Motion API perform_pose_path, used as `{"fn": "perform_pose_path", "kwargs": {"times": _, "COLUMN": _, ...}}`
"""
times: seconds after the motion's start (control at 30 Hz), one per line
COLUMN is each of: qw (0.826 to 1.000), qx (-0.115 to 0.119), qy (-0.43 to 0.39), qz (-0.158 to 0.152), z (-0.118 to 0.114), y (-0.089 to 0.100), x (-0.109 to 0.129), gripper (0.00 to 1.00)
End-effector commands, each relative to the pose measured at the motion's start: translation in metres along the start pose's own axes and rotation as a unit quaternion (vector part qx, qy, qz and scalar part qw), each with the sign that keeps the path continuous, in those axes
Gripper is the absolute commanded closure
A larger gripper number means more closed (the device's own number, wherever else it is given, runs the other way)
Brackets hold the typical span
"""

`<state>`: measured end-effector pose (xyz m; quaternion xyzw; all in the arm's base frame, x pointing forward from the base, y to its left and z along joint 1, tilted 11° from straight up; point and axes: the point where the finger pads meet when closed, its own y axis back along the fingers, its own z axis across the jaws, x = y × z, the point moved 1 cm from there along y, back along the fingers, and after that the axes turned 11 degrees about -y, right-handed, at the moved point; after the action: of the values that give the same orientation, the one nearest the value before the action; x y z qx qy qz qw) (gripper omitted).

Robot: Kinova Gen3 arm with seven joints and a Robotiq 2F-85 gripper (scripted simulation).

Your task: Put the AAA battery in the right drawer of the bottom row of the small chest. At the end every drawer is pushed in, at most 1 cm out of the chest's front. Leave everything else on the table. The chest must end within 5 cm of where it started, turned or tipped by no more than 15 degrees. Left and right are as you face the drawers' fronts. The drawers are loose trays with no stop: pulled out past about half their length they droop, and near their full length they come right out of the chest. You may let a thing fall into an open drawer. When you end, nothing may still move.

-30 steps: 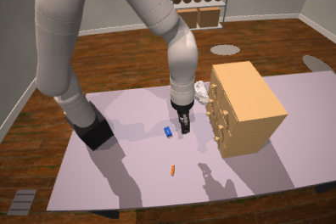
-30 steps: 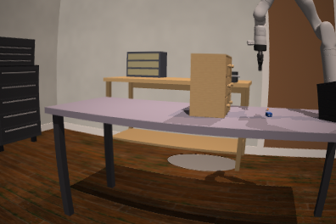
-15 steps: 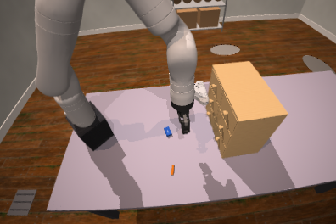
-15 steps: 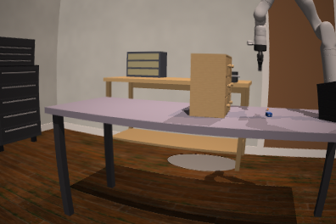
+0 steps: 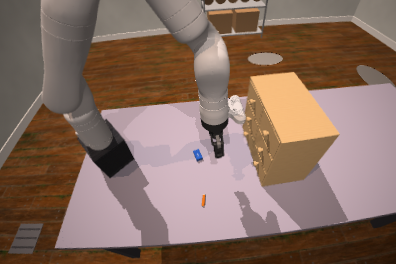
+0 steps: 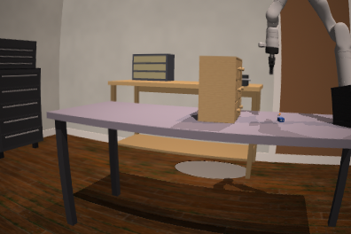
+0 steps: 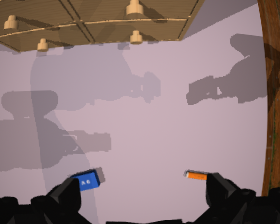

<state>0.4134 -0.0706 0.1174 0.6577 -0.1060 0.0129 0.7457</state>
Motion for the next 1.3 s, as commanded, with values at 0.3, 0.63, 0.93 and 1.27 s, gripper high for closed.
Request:
{"fn": "perform_pose_path", "kwargs": {"times": 0.3, "qw": 1.0, "qx": 0.003, "qy": 0.0, "qz": 0.013, "z": 0.0, "y": -0.002, "x": 0.001, "gripper": 0.0}}
{"fn": "perform_pose_path", "kwargs": {"times": 0.63, "qw": 0.999, "qx": 0.006, "qy": 0.0, "qz": 0.033, "z": -0.001, "y": -0.005, "x": 0.003, "gripper": 0.0}}
{"fn": "perform_pose_path", "kwargs": {"times": 0.93, "qw": 0.999, "qx": 0.01, "qy": 0.0, "qz": 0.049, "z": -0.001, "y": -0.008, "x": 0.005, "gripper": 0.0}}
{"fn": "perform_pose_path", "kwargs": {"times": 1.27, "qw": 0.997, "qx": 0.015, "qy": -0.001, "qz": 0.077, "z": -0.002, "y": -0.013, "x": 0.008, "gripper": 0.0}}
